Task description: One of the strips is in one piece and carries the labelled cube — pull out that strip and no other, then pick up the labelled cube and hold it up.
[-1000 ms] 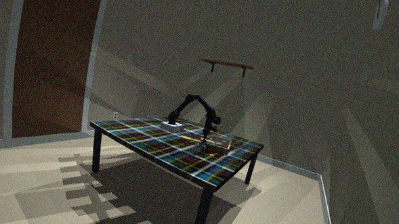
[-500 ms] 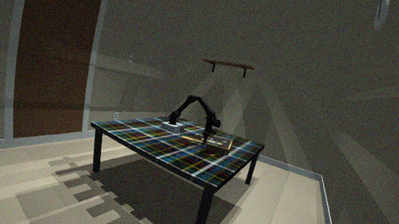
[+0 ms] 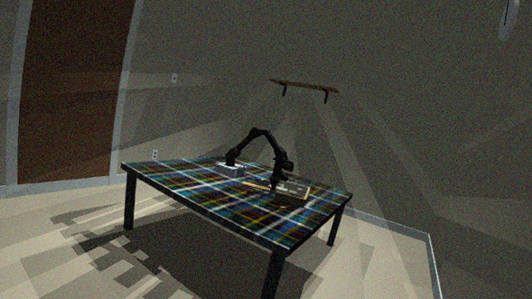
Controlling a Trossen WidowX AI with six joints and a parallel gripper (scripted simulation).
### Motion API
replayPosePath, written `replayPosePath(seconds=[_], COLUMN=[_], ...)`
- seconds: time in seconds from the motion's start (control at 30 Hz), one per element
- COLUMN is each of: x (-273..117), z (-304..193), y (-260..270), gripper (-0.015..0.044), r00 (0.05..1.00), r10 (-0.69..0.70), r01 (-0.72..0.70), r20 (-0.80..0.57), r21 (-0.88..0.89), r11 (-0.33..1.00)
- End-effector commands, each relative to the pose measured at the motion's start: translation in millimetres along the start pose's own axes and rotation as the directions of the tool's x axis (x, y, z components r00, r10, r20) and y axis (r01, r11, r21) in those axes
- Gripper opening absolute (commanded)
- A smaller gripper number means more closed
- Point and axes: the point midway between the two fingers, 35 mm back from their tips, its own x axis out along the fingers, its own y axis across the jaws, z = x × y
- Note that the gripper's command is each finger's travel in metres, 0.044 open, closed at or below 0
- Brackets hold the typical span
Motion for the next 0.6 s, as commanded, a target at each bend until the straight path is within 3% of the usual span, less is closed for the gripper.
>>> replayPosePath(seconds=[0.0,0.23,0.37,0.57], x=[0,0,-2,-19], z=[0,0,-2,-21], y=[0,0,1,9], gripper=[0.0151,0.0105,0.0,0.0], r00=[1.0,1.0,1.0,1.0], r10=[0.0,0.0,0.0,0.003], r01=[0.0,0.0,0.0,-0.003], r20=[0.0,0.0,0.0,-0.002], r21=[0.0,0.0,0.0,0.003], r11=[1.0,1.0,1.0,1.0])
